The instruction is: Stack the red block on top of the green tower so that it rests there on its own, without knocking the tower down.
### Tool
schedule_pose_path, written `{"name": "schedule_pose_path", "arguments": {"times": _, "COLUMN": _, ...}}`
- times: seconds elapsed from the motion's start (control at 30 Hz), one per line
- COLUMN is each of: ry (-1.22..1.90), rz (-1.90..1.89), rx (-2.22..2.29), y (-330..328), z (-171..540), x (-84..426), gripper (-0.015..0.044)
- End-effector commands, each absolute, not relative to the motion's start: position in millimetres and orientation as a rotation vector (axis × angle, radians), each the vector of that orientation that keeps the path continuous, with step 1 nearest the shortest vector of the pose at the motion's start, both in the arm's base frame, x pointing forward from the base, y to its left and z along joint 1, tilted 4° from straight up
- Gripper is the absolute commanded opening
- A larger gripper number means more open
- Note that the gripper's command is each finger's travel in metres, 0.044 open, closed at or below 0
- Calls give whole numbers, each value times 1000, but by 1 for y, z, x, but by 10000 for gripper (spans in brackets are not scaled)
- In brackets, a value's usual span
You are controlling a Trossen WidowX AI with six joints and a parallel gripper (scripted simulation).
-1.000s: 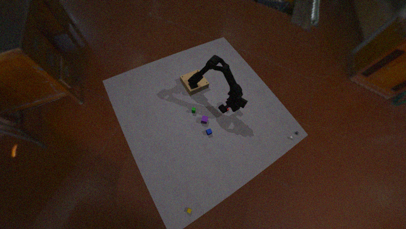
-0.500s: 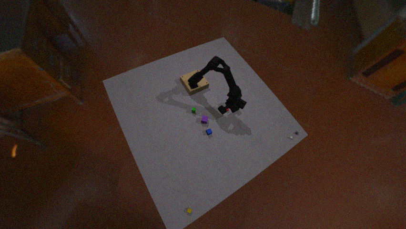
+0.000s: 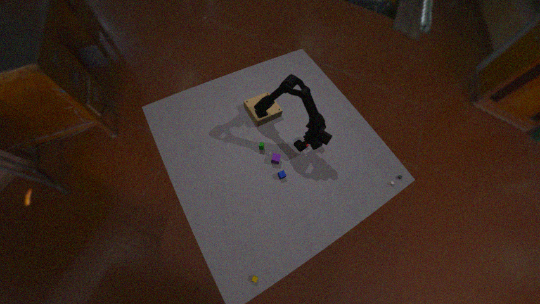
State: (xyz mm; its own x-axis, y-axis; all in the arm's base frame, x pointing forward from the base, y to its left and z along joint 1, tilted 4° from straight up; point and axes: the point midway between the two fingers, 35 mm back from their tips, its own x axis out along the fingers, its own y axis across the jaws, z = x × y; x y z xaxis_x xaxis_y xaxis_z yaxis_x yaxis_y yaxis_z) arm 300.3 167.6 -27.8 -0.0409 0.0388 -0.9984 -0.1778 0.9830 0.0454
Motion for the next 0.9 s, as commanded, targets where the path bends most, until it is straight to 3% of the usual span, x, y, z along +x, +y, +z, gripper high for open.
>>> {"name": "schedule_pose_path", "arguments": {"times": 0.0, "ry": 1603, "rz": 173, "rx": -102, "y": 168, "z": -28, "x": 300, "gripper": 204}}
{"name": "schedule_pose_path", "arguments": {"times": 0.13, "ry": 1603, "rz": 173, "rx": -102, "y": 168, "z": -28, "x": 300, "gripper": 99}}
{"name": "schedule_pose_path", "arguments": {"times": 0.37, "ry": 1603, "rz": 173, "rx": -102, "y": 168, "z": -28, "x": 300, "gripper": 52}}
{"name": "schedule_pose_path", "arguments": {"times": 0.43, "ry": 1603, "rz": 173, "rx": -102, "y": 168, "z": -24, "x": 301, "gripper": 0}}
{"name": "schedule_pose_path", "arguments": {"times": 0.87, "ry": 1603, "rz": 173, "rx": -102, "y": 165, "z": 48, "x": 304, "gripper": 0}}
